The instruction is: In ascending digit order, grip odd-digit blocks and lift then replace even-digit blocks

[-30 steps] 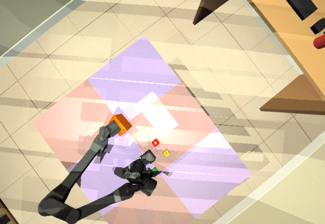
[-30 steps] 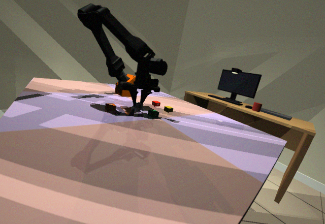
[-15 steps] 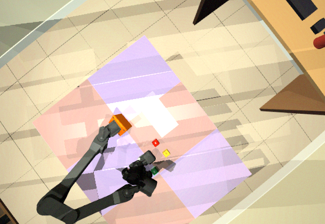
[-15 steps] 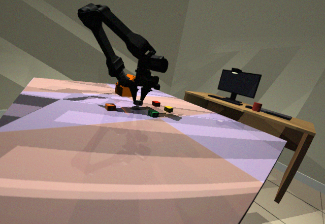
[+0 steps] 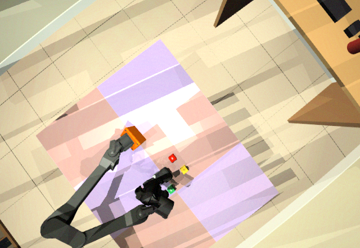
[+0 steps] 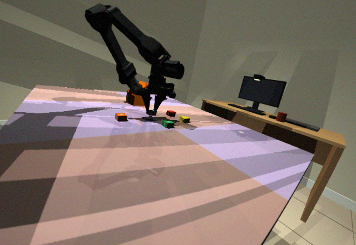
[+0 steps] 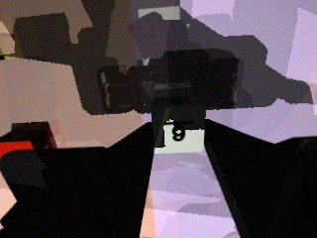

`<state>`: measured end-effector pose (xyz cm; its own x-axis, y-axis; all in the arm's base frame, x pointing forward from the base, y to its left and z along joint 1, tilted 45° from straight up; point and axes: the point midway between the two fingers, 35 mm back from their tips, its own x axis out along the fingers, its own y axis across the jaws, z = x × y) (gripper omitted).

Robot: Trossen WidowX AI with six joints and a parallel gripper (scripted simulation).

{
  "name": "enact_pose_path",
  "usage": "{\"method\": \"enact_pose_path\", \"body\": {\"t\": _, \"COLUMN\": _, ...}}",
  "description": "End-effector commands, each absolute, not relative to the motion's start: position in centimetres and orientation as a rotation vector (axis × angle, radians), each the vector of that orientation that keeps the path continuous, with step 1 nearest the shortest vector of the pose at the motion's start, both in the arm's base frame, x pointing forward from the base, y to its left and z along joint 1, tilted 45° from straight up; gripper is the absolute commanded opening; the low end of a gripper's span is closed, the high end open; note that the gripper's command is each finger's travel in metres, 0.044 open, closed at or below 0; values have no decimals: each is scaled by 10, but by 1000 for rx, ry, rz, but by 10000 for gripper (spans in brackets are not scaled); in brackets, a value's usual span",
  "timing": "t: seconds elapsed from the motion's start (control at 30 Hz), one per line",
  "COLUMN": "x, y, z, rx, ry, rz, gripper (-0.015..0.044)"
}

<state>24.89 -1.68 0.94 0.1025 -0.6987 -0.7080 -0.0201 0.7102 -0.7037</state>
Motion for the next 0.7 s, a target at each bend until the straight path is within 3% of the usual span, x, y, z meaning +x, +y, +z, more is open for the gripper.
{"method": "enact_pose_path", "body": {"t": 0.0, "x": 249, "y": -20, "z": 6, "rx": -648, "ry": 1397, "rz": -553, "gripper": 120}}
{"method": "enact_pose_path", "body": {"t": 0.57, "x": 250, "y": -25, "z": 0, "rx": -649, "ry": 1397, "rz": -553, "gripper": 120}}
{"method": "enact_pose_path", "body": {"t": 0.67, "x": 250, "y": -25, "z": 0, "rx": -649, "ry": 1397, "rz": -553, "gripper": 199}}
